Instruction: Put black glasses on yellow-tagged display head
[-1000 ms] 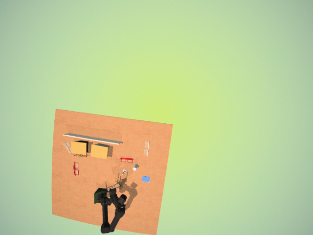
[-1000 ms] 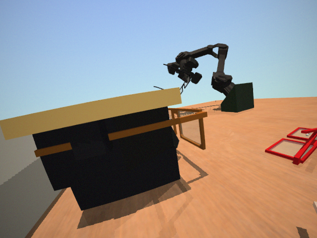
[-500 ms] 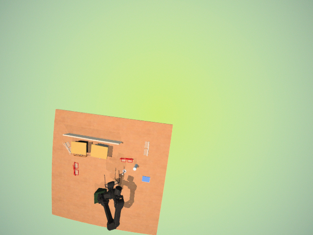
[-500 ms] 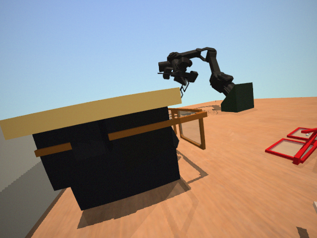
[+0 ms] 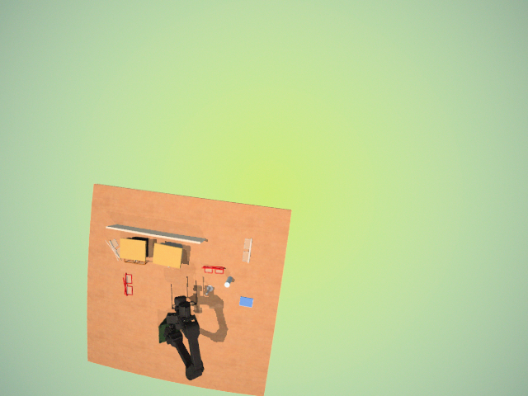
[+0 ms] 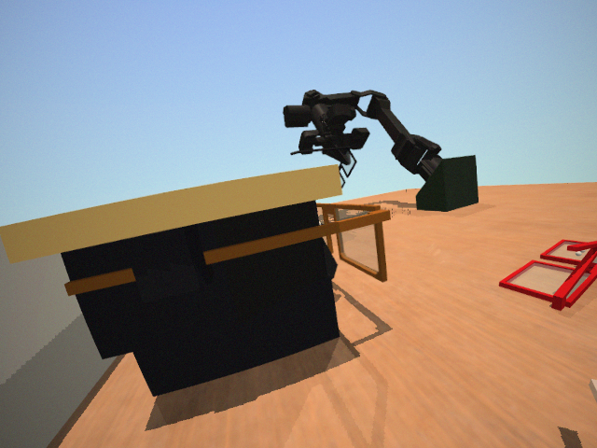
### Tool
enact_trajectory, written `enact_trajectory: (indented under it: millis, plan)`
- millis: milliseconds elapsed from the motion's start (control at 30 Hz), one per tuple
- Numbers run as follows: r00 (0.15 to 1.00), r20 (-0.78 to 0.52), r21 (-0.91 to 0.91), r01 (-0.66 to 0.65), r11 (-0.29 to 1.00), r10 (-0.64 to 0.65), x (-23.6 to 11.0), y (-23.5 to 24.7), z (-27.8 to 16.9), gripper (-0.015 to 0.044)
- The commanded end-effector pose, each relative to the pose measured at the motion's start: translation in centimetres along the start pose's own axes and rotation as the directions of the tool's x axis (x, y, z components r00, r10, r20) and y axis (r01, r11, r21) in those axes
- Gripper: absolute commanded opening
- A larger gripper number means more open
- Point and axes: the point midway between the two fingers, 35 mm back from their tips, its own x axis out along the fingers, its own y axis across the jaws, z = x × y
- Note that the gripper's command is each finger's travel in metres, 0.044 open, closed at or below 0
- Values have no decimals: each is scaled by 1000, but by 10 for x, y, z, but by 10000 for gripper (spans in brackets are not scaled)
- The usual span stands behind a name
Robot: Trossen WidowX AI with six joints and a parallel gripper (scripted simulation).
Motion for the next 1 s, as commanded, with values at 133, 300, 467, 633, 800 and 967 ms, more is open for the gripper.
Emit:
enact_trajectory:
  millis: [133,300,467,633,800,967]
  plan:
    - [993,-102,44,-60,997,65,18,-17,20,0]
    - [981,-171,68,-80,994,91,29,-25,34,0]
    - [964,-244,89,-85,992,105,41,-31,50,0]
    - [942,-319,105,-75,992,105,54,-36,66,0]
    - [915,-393,115,-50,992,91,67,-39,84,0]
    - [883,-466,117,-10,993,64,80,-40,101,0]
